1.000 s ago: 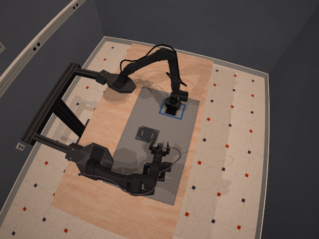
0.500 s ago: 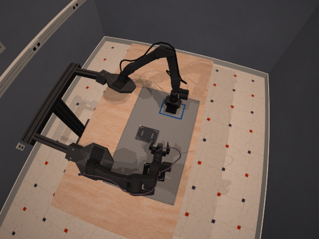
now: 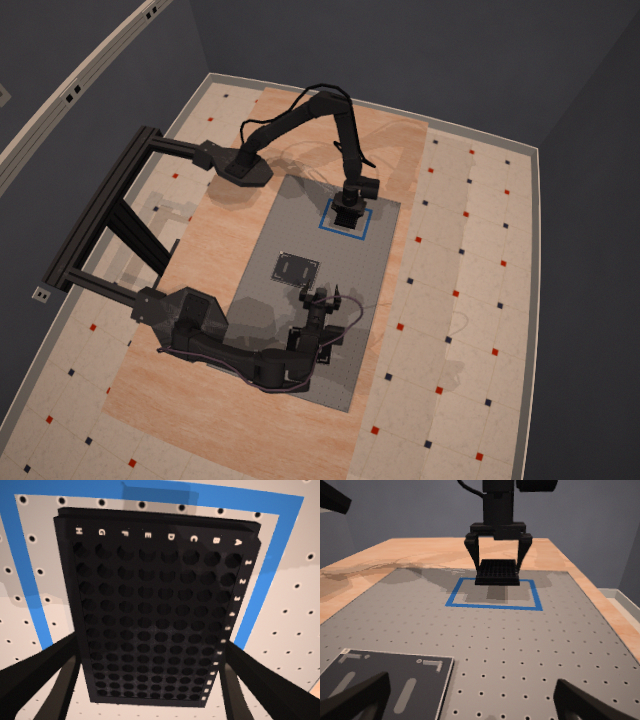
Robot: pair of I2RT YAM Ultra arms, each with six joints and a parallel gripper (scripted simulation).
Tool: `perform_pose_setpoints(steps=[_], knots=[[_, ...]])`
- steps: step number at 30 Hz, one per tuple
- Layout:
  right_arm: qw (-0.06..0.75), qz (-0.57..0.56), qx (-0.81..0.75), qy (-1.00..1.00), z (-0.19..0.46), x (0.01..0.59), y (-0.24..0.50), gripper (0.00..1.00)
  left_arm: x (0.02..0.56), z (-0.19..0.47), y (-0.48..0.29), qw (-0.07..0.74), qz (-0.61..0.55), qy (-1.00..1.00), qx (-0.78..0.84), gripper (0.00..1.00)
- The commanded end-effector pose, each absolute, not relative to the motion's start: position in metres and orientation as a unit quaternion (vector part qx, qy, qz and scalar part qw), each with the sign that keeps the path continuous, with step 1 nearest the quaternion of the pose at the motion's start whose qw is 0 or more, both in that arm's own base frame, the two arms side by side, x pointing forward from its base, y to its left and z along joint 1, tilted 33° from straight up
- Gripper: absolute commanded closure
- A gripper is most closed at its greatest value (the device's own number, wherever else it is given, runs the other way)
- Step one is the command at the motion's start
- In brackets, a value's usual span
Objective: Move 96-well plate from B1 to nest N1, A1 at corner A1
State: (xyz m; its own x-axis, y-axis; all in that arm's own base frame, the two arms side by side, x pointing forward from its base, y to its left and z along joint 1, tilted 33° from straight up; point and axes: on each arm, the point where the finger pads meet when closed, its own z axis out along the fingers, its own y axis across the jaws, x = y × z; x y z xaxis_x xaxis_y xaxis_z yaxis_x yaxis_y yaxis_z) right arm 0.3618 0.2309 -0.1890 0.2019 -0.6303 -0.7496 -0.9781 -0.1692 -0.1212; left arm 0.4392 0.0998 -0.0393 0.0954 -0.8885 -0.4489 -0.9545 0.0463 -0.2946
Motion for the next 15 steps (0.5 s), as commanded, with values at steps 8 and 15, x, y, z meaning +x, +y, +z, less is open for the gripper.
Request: perform_pose_setpoints(steps=[8, 15], knots=[[0.322, 0.295, -0.715, 0.546, -0.177, 0.357, 0.243, 0.00, 0.445, -0.049, 0.103, 0.276, 0.061, 0.672, -0.684, 0.21], [0.322, 0.295, -0.715, 0.546, -0.177, 0.357, 0.243, 0.00, 0.445, -0.056, 0.107, 0.273, 0.064, 0.671, -0.687, 0.21]])
